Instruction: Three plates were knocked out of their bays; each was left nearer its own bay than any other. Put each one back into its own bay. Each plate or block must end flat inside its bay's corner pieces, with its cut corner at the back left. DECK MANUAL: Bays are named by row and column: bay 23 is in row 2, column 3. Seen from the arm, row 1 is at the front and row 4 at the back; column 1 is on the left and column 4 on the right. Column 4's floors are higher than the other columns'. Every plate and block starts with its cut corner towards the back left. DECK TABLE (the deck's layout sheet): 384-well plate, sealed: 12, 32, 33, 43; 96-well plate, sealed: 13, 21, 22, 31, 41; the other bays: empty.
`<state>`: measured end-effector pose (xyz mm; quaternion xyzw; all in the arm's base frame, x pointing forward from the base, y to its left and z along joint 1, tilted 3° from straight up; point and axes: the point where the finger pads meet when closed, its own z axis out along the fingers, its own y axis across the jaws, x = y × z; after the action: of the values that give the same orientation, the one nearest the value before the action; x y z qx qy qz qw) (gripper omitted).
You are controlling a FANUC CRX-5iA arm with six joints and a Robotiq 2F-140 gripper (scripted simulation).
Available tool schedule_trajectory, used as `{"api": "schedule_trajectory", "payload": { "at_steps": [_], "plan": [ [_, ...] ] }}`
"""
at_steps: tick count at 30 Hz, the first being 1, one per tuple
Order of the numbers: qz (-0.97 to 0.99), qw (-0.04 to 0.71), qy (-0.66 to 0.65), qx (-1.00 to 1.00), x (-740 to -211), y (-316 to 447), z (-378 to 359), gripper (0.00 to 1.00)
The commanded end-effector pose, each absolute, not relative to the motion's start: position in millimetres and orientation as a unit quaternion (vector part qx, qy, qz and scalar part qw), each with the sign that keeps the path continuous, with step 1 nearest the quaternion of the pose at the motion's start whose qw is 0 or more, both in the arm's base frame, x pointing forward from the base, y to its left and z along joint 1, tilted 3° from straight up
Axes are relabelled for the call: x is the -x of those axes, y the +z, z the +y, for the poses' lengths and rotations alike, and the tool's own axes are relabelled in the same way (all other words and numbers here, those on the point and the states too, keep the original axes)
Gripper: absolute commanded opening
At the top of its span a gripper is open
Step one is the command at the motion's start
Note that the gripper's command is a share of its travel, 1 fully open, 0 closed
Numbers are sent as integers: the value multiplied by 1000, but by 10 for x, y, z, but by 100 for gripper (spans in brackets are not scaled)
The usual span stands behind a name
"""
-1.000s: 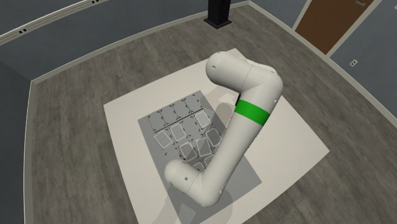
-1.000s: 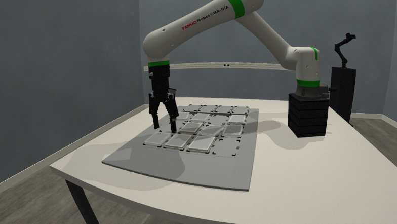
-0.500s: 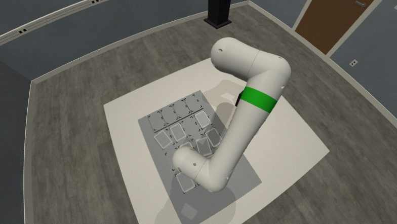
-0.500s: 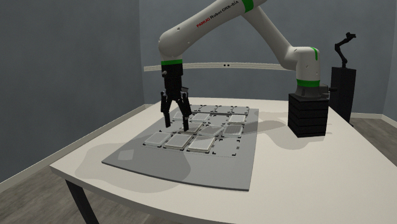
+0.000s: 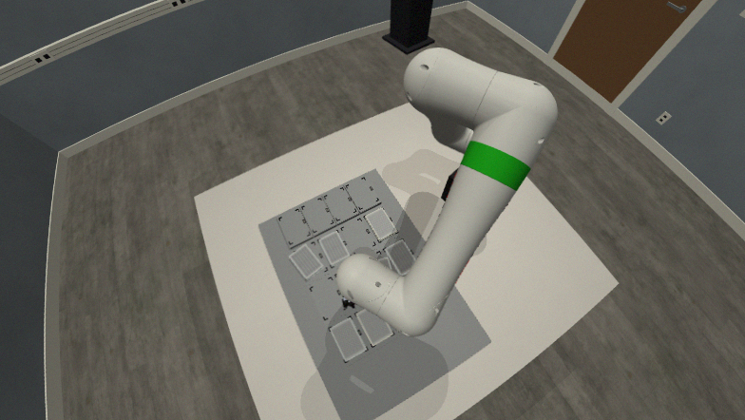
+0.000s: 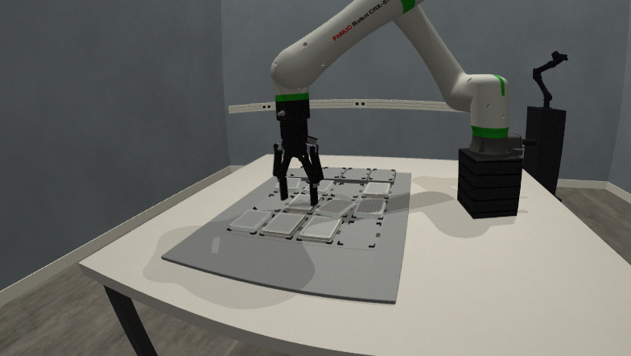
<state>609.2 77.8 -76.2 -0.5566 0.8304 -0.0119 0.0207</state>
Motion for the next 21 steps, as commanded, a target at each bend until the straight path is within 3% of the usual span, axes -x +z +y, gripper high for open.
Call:
{"api": "schedule_trajectory", "payload": {
  "at_steps": [1, 21],
  "plan": [
    [830, 23, -13, 557, -5986, -753, 727, 70],
    [830, 22, -13, 557, -5366, -787, 448, 70]
  ]
}}
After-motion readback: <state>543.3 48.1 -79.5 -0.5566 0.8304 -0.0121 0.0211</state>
